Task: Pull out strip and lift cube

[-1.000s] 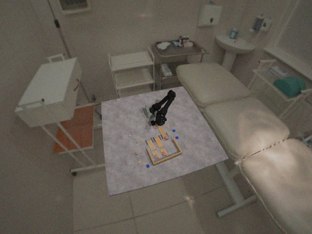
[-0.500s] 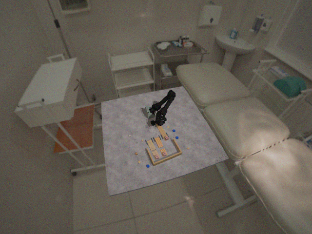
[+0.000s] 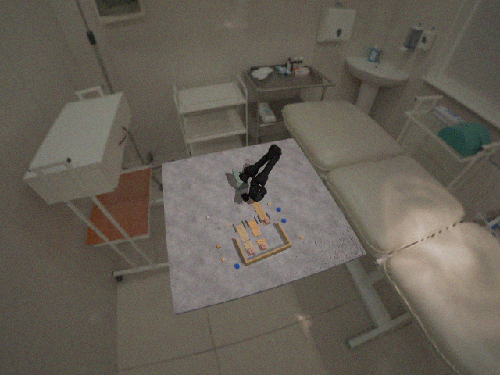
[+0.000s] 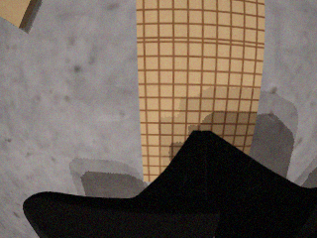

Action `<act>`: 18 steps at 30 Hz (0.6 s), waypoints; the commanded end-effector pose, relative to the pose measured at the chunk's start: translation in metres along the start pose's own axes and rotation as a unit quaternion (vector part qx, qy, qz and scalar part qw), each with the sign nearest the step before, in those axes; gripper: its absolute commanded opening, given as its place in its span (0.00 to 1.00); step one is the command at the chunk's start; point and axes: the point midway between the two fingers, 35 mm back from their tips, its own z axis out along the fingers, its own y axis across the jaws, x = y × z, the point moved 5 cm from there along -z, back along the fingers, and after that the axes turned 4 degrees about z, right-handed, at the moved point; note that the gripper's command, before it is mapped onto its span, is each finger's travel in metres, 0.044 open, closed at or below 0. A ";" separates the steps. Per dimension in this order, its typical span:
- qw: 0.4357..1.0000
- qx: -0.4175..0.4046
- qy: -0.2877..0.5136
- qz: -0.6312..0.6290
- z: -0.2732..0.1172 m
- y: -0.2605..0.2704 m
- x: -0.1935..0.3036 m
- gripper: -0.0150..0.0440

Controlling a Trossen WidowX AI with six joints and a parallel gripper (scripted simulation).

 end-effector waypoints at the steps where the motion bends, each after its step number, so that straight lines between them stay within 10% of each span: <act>1: 1.000 0.000 0.011 0.004 0.003 0.000 0.006 0.25; 15: 1.000 0.001 0.012 0.004 -0.042 0.000 -0.003 0.25; 18: 0.998 0.001 0.011 -0.054 -0.039 0.001 -0.019 0.39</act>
